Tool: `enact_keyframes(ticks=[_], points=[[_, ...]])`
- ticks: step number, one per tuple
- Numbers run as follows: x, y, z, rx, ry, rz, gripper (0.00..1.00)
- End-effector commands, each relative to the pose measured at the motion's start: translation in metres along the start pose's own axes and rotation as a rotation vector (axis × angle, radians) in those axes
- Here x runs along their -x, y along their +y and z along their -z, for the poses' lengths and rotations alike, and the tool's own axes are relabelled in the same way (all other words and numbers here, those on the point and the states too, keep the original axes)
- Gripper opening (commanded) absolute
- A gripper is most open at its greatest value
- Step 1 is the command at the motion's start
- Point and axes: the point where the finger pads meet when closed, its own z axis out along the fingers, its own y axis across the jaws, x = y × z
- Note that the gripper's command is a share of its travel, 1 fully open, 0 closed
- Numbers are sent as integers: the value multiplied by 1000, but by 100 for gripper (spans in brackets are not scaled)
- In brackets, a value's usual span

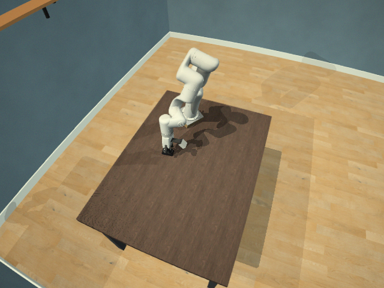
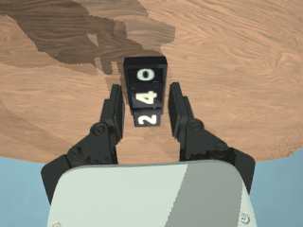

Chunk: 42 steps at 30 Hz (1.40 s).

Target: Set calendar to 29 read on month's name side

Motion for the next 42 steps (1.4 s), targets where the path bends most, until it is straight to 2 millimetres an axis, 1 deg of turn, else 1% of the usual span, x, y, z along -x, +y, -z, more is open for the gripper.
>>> enact_keyframes(ticks=[1,12,42], points=[[1,1,-6,1,-2,-1,47],[1,1,-16,1,-2,-1,47],[1,1,-16,1,-2,-1,47]])
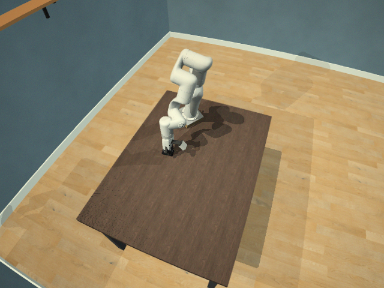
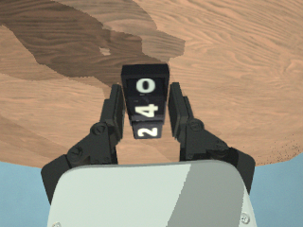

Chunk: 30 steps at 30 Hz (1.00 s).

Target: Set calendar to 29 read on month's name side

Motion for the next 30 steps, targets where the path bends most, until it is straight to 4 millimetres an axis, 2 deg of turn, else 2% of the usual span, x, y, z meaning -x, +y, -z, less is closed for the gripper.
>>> enact_keyframes(ticks=[1,8,9,30], points=[[1,1,1,2,-1,0,47],[1,1,1,2,-1,0,47],[1,1,1,2,-1,0,27],[1,1,1,2,-1,0,27]])
